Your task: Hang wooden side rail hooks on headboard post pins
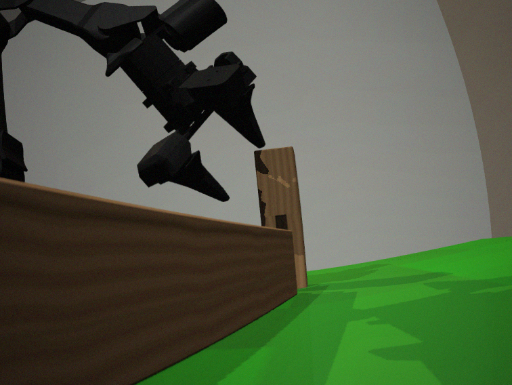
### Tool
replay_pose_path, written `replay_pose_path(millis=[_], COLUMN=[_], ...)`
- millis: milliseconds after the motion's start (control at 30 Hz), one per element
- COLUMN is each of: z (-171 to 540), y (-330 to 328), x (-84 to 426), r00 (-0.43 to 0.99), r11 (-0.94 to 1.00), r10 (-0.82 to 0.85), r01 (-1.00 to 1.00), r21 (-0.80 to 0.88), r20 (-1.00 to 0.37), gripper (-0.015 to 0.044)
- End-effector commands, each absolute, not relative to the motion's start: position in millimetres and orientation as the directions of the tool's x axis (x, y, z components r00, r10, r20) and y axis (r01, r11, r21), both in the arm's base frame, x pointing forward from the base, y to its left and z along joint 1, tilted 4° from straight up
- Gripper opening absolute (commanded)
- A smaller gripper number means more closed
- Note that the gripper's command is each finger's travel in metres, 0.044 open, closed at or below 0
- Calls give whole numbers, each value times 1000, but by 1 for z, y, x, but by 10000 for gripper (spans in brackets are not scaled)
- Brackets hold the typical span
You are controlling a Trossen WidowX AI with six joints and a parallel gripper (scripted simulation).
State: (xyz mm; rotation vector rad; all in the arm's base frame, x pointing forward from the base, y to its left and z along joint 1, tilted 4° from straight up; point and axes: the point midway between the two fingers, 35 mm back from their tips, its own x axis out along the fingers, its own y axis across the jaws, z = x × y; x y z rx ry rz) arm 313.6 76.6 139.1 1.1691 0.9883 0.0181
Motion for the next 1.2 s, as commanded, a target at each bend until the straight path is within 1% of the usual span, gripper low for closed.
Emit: replay_pose_path(millis=[0,200,333,433,500,1167], z=[130,130,131,132,132,132], y=[68,66,65,64,64,64], x=[316,315,313,312,312,312], r00=[588,574,565,558,557,557], r11=[739,775,727,666,649,649], r10=[566,631,670,697,703,703], r01=[-53,-425,-629,-737,-757,-757], r21=[671,468,275,117,79,79], r20=[-578,-522,-481,-451,-443,-443], gripper=[440,440,440,440,440,440])
